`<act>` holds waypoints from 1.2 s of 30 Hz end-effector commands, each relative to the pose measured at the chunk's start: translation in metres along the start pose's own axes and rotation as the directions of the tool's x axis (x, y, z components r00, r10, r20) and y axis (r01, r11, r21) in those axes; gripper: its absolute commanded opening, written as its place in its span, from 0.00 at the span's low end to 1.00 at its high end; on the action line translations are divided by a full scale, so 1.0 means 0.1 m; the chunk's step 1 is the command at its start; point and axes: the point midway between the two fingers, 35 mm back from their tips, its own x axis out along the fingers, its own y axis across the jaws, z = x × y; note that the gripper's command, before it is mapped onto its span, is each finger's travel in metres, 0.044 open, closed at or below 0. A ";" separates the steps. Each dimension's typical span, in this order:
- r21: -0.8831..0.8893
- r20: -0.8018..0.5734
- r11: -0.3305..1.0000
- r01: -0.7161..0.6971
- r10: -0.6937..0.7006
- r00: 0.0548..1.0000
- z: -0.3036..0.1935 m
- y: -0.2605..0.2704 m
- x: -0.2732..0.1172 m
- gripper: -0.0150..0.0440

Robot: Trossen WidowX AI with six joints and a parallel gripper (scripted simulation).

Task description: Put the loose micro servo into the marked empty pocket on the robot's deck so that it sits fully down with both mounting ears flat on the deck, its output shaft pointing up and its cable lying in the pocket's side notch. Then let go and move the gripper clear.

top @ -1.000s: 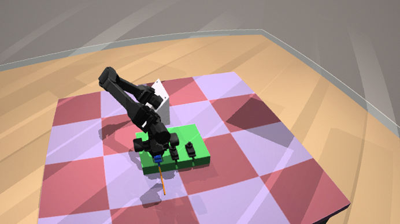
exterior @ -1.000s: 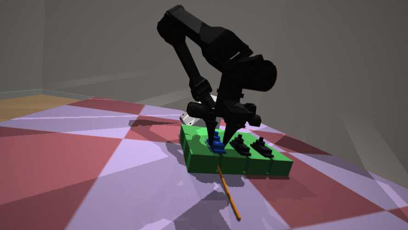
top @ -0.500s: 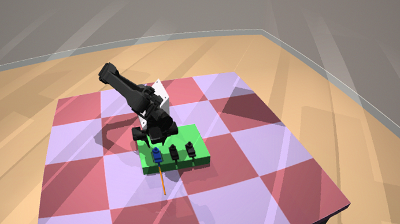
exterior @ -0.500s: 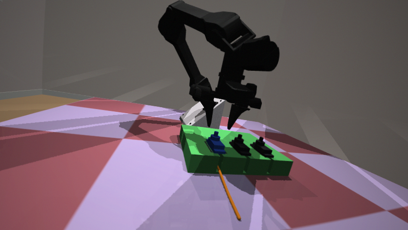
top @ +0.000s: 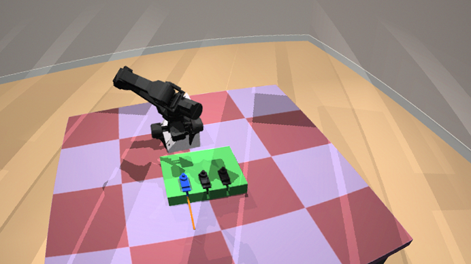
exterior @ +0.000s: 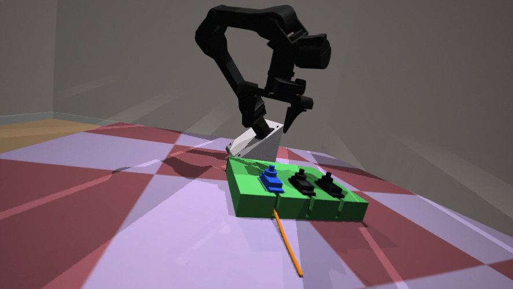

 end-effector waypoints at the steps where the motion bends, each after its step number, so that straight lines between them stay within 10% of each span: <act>1: 0.004 0.003 1.000 -0.005 0.005 1.000 -0.01 0.00 -0.15 1.00; 36: 0.003 0.005 1.000 -0.001 0.001 1.000 0.00 0.00 -0.42 1.00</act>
